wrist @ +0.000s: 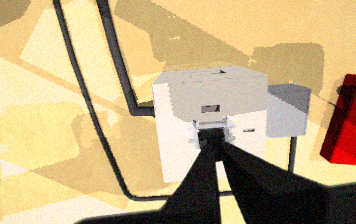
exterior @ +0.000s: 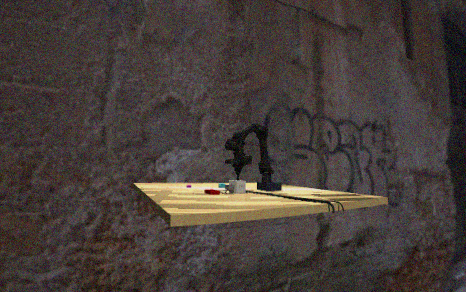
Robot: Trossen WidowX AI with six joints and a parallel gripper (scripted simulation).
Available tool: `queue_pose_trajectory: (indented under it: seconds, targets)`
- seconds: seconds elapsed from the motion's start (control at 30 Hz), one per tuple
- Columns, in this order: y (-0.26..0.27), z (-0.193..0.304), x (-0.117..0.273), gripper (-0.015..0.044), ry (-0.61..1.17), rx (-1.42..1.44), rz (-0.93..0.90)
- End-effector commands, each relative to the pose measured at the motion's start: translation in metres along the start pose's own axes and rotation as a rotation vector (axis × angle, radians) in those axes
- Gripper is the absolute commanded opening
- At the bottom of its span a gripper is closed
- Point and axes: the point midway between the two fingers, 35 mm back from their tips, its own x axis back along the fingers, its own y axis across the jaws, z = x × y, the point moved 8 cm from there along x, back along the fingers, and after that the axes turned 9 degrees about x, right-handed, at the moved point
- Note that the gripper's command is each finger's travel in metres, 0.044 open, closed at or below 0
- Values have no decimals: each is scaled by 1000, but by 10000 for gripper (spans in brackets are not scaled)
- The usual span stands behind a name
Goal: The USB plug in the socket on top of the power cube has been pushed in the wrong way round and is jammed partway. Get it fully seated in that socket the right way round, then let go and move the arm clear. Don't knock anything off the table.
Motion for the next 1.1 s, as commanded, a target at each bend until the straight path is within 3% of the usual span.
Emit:
queue_pose_trajectory:
  seconds: [0.0,1.07]
  targets:
    - [0,0,2,0,0,0,0]
    - [0,0,23,0,0,0,0]
